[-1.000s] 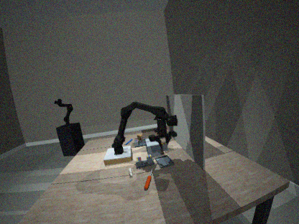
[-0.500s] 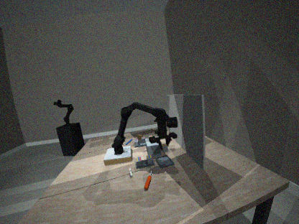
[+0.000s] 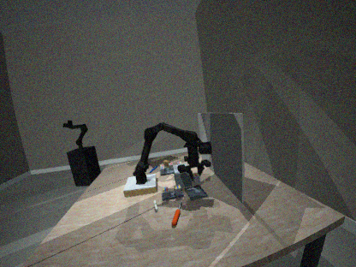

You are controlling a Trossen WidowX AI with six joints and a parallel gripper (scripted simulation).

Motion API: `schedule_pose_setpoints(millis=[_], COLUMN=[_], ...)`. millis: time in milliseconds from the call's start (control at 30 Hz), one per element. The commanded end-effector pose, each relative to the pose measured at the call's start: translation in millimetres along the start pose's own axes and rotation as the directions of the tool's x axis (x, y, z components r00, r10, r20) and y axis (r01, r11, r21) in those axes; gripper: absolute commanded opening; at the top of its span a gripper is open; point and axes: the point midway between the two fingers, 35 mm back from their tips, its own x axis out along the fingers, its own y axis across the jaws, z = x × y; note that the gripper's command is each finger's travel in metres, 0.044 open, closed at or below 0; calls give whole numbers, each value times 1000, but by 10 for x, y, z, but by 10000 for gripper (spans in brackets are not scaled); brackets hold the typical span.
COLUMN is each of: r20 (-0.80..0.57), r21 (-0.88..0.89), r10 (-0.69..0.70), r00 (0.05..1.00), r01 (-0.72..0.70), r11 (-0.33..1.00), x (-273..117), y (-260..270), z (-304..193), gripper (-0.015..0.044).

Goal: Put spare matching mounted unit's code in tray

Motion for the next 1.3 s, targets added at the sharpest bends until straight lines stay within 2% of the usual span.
schedule_pose_setpoints(millis=[0, 1267], r20=[3, 3], r21=[3, 3], r10=[-3, -2], r00=[1000, 1000], r01=[3, 2], r11=[1000, 1000], x=[33, 328], y=[-3, 20], z=[7, 24], gripper=[0, 0])
